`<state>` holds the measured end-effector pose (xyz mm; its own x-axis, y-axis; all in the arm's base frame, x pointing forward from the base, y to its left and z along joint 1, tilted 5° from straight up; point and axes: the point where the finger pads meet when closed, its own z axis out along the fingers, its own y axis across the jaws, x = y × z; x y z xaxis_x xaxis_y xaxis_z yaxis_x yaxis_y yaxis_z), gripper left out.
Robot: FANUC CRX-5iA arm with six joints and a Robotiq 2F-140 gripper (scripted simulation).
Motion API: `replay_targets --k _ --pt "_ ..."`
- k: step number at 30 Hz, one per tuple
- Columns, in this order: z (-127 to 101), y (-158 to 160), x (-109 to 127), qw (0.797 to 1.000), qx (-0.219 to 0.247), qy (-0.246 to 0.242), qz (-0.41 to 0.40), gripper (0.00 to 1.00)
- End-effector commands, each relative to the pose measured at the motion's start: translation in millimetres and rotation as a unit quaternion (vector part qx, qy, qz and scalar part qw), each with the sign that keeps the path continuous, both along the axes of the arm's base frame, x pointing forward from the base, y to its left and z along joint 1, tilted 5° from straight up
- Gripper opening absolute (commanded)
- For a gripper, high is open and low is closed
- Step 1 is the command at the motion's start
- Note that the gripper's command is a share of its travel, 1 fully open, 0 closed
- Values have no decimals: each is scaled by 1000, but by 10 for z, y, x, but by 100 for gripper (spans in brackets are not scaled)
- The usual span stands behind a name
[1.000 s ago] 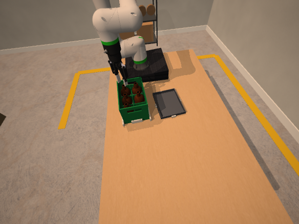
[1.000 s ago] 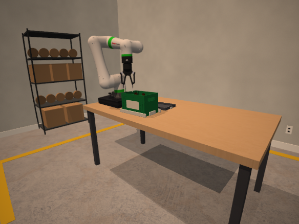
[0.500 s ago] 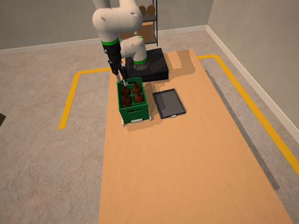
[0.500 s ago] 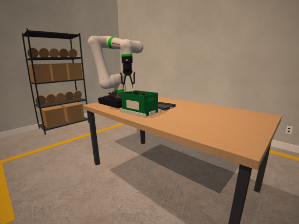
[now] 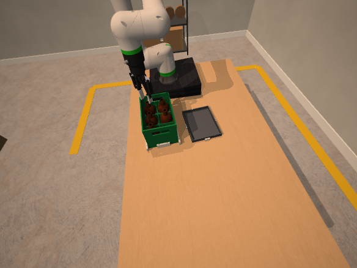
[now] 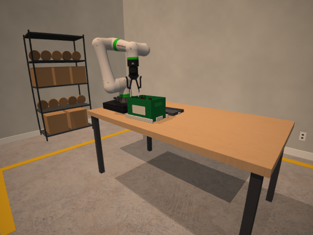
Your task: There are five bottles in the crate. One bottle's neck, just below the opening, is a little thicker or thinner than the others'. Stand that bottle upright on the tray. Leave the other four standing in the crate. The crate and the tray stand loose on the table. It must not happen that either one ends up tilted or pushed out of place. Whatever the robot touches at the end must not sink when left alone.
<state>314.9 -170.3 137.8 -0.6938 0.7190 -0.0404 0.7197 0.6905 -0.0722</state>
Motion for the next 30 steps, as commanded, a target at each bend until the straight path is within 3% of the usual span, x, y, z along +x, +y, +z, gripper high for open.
replay_targets --k 1,30 --pt "-17 -4 4 1000 0 -1 0 44" --pt "-300 -27 -3 1000 0 -1 0 44"
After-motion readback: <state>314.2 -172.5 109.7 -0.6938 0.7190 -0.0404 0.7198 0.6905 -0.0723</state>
